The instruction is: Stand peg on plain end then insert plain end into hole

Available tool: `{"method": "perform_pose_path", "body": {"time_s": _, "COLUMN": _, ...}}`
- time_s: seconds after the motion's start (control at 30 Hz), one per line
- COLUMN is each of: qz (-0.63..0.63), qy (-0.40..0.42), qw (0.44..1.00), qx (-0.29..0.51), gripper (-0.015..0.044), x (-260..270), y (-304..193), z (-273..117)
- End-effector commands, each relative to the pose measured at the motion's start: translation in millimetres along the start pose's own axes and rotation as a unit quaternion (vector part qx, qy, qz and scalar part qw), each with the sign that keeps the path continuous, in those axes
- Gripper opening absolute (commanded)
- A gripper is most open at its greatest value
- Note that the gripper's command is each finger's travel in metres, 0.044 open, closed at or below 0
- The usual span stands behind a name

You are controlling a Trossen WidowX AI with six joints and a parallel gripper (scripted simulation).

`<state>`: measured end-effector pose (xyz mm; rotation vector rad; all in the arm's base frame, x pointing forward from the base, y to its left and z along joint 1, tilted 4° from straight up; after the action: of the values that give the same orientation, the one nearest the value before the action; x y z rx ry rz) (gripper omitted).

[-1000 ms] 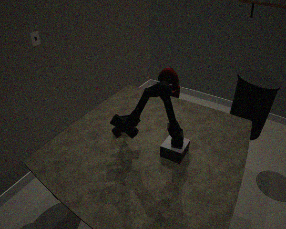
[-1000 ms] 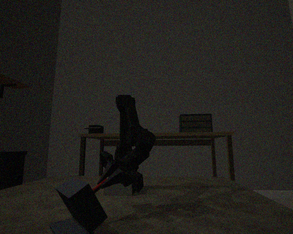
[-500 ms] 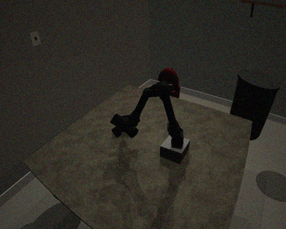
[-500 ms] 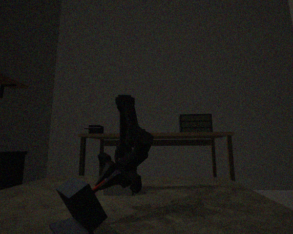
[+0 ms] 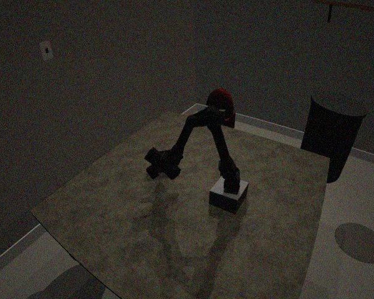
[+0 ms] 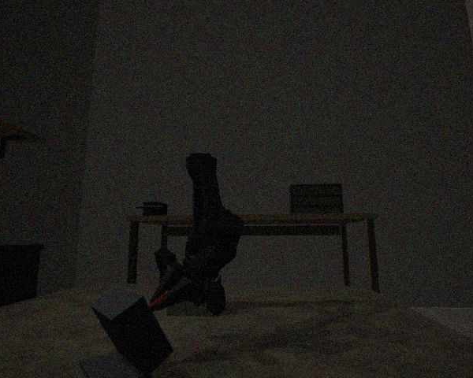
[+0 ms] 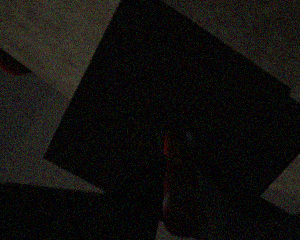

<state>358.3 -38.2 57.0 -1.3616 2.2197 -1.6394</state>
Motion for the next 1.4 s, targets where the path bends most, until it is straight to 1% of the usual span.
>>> {"method": "perform_pose_path", "body": {"time_s": 0.0, "qz": -0.003, "qy": 0.002, "qw": 1.0, "qx": -0.002, "gripper": 0.0, "x": 0.8, "y": 1.5, "z": 3.8}}
{"method": "perform_pose_path", "body": {"time_s": 0.7, "qz": 0.001, "qy": 0.002, "qw": 1.0, "qx": 0.0, "gripper": 0.0, "x": 0.4, "y": 0.8, "z": 6.3}}
{"method": "perform_pose_path", "body": {"time_s": 1.23, "qz": 0.001, "qy": 0.001, "qw": 1.0, "qx": -0.001, "gripper": 0.042, "x": -0.1, "y": 0.8, "z": 4.2}}
{"method": "perform_pose_path", "body": {"time_s": 1.27, "qz": 0.001, "qy": 0.001, "qw": 1.0, "qx": -0.001, "gripper": 0.044, "x": -0.4, "y": 0.8, "z": 3.2}}
{"method": "perform_pose_path", "body": {"time_s": 1.37, "qz": 0.001, "qy": 0.001, "qw": 1.0, "qx": -0.003, "gripper": 0.044, "x": -1.4, "y": 1.0, "z": -0.6}}
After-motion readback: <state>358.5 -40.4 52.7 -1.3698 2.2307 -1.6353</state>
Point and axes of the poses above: the point midway between the two fingers, 35 mm back from their tips, its own z axis out along the fingers, its own x axis across the jaws, y = z × x, the point moved 2 cm from there along -z, back along the fingers, and after that the axes turned 3 degrees about -z, right-handed, at the moved point
